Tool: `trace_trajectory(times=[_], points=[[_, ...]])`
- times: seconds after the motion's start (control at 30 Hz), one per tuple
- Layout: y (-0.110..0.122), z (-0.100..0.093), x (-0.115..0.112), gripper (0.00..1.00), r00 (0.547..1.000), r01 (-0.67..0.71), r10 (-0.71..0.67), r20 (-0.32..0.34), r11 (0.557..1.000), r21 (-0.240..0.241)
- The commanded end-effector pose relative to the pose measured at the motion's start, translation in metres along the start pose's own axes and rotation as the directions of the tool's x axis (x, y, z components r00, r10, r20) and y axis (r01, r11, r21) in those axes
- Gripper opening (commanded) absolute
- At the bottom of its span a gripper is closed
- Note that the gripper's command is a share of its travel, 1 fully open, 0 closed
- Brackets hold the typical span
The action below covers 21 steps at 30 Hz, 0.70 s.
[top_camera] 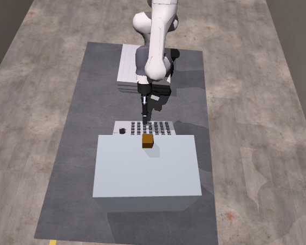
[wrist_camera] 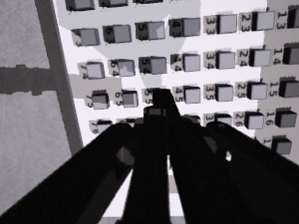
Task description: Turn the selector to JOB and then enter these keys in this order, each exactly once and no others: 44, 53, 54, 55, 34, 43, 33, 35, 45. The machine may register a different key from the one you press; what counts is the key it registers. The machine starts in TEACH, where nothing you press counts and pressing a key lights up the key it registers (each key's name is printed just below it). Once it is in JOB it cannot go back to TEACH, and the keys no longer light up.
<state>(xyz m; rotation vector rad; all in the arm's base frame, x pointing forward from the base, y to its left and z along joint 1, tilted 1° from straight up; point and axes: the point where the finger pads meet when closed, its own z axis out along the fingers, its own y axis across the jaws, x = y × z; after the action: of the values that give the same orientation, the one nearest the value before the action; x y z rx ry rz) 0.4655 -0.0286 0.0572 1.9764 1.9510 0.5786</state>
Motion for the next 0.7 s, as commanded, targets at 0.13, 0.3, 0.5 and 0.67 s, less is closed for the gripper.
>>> trace_trajectory(times=[0.13,0.3,0.5,0.67], points=[[-0.001,0.010,-0.002,0.10,0.997,0.072,-0.071,0.029,0.996,-0.052],[-0.001,0.015,-0.002,0.10,0.997,0.072,-0.071,0.029,0.996,-0.052],[-0.001,0.020,-0.002,0.10,0.997,0.072,-0.071,0.029,0.996,-0.052],[-0.001,0.020,-0.002,0.10,0.997,0.072,-0.071,0.029,0.996,-0.052]])
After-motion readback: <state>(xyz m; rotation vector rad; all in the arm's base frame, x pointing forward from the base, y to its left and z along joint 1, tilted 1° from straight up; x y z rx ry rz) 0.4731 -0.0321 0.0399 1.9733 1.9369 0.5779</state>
